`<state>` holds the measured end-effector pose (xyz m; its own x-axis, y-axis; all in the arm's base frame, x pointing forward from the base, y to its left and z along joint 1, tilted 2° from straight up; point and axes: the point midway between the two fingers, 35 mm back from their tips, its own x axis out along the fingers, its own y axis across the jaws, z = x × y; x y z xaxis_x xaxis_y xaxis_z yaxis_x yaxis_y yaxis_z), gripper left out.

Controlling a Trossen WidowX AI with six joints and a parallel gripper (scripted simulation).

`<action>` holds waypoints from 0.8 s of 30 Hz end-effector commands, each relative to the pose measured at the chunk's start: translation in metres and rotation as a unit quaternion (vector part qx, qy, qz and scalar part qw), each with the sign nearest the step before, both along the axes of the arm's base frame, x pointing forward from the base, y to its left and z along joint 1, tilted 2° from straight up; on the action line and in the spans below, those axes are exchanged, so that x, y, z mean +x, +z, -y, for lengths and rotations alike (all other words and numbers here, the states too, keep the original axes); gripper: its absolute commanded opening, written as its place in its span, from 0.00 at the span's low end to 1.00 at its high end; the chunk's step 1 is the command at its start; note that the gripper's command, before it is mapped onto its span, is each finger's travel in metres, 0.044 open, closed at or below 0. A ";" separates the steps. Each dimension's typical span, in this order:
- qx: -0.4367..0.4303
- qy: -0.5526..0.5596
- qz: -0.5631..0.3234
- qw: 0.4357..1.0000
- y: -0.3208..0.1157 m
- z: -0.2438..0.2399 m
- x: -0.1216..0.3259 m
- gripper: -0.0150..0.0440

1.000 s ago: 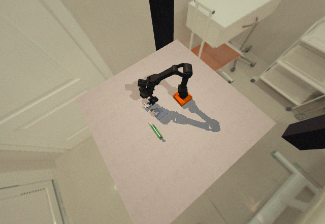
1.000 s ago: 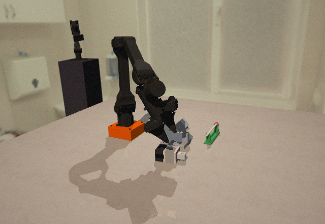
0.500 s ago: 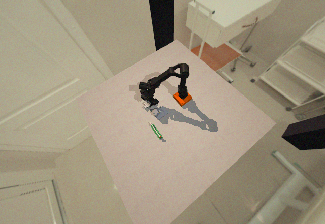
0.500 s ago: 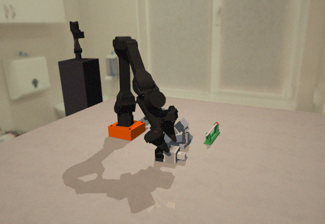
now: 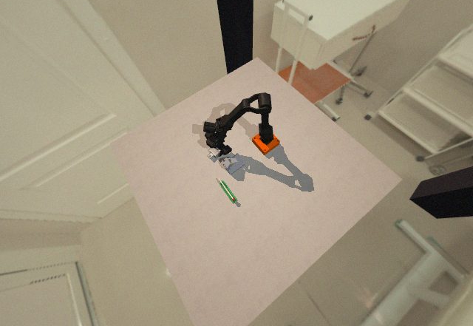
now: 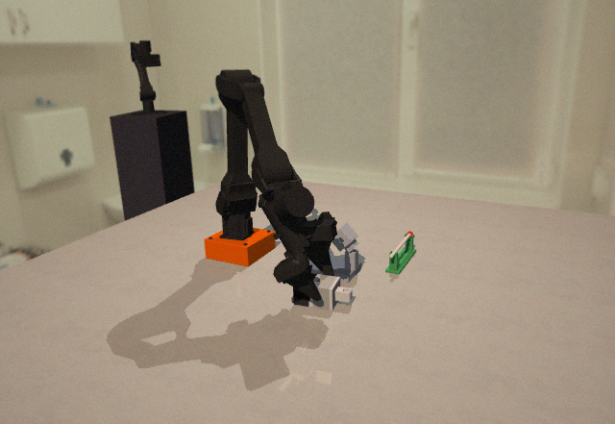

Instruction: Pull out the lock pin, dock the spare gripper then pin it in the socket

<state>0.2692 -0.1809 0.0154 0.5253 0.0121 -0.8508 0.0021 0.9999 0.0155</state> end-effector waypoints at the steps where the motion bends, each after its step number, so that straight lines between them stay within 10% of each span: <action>1: 0.000 -0.002 -0.001 1.000 -0.007 0.000 0.000 1.00; 13: 0.000 -0.002 -0.001 1.000 -0.023 -0.002 -0.001 1.00; 24: 0.000 -0.002 -0.001 1.000 -0.023 -0.002 -0.001 0.64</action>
